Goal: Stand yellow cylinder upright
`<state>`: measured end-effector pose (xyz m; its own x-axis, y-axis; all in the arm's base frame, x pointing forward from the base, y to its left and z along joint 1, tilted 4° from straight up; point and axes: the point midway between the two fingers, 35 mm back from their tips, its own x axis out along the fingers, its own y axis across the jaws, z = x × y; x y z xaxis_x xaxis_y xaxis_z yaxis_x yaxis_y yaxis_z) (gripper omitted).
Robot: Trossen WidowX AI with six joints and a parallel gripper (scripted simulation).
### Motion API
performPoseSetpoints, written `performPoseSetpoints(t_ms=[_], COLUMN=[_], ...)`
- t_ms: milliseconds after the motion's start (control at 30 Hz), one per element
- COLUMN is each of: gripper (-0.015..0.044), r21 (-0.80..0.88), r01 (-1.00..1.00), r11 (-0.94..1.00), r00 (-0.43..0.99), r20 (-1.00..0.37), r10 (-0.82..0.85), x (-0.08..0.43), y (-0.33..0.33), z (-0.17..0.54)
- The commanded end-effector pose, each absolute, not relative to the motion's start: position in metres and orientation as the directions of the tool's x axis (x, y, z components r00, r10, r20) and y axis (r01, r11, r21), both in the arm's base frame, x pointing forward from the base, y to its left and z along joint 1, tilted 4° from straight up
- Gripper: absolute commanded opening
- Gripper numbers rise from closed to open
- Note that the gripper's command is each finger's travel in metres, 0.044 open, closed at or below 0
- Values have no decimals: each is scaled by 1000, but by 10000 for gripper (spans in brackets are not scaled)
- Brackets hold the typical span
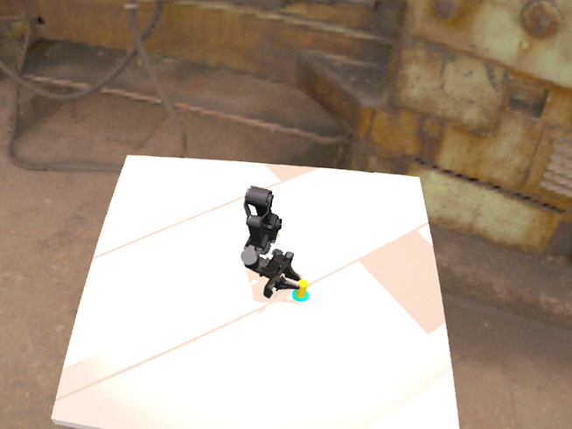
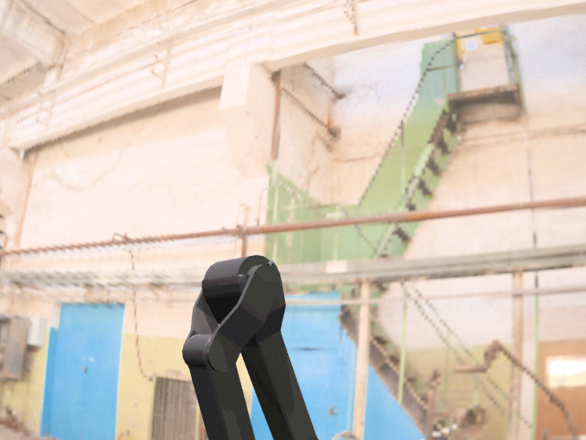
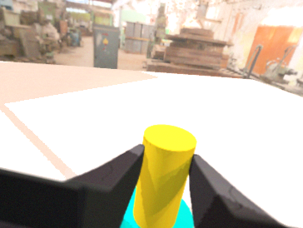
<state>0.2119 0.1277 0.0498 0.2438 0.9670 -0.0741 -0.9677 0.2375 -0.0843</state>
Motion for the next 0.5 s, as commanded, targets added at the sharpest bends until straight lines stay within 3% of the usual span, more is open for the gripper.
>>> performPoseSetpoints(t_ms=[0,200,467], gripper=[105,105,315], r21=[-92,-92,-92], r01=[-968,-968,-968], r11=[234,234,234], r00=[241,241,241], r20=[-72,-72,-72], r10=[968,968,968], x=[212,212,212], y=[128,128,128], z=[48,48,48])
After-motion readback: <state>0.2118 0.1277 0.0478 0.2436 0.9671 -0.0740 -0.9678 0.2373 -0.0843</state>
